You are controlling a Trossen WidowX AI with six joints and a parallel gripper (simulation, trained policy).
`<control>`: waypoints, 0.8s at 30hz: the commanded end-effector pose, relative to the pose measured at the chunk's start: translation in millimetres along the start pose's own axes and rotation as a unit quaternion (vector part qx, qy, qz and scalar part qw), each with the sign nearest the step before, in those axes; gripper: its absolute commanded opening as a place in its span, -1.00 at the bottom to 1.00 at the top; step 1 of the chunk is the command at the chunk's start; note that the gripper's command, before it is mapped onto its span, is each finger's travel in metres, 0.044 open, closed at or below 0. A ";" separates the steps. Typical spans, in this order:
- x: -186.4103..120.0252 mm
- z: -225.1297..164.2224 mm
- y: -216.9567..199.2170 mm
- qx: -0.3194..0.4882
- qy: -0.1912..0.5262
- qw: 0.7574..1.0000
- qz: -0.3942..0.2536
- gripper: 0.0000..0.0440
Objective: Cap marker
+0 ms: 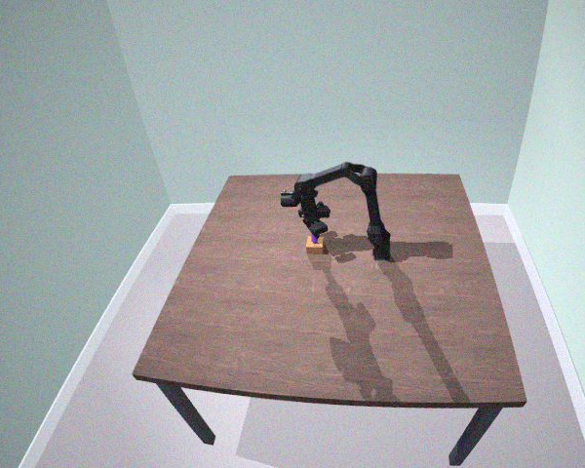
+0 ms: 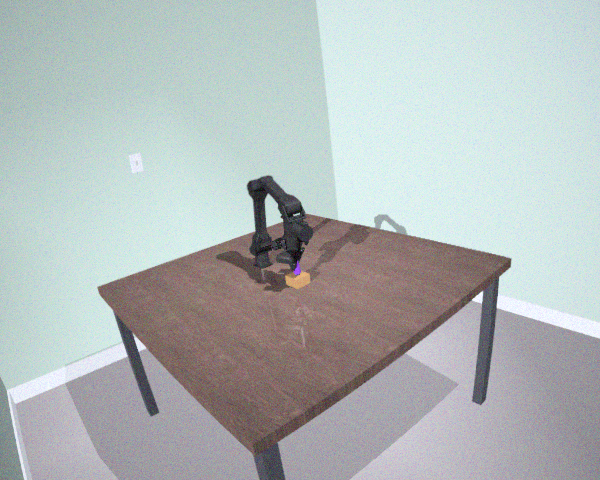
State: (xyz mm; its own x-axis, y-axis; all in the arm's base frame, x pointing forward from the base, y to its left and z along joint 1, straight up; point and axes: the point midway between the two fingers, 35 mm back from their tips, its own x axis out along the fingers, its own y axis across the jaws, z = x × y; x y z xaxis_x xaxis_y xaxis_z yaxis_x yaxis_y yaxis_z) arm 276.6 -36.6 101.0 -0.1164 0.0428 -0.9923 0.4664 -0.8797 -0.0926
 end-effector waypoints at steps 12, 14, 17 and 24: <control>16.6 10.6 3.9 -0.003 -0.031 1.000 -0.001 -0.52; 16.9 10.7 4.5 -0.005 -0.031 1.000 0.000 -0.51; 17.1 10.9 5.2 -0.006 -0.031 0.999 0.002 -0.50; 17.5 11.1 6.1 -0.009 -0.031 0.999 0.004 -0.46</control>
State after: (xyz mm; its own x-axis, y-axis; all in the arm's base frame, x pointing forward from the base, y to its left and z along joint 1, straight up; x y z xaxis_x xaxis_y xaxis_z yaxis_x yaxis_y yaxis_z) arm 276.0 -37.3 98.0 -0.1138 0.0375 -0.9928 0.4883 -0.8681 -0.0888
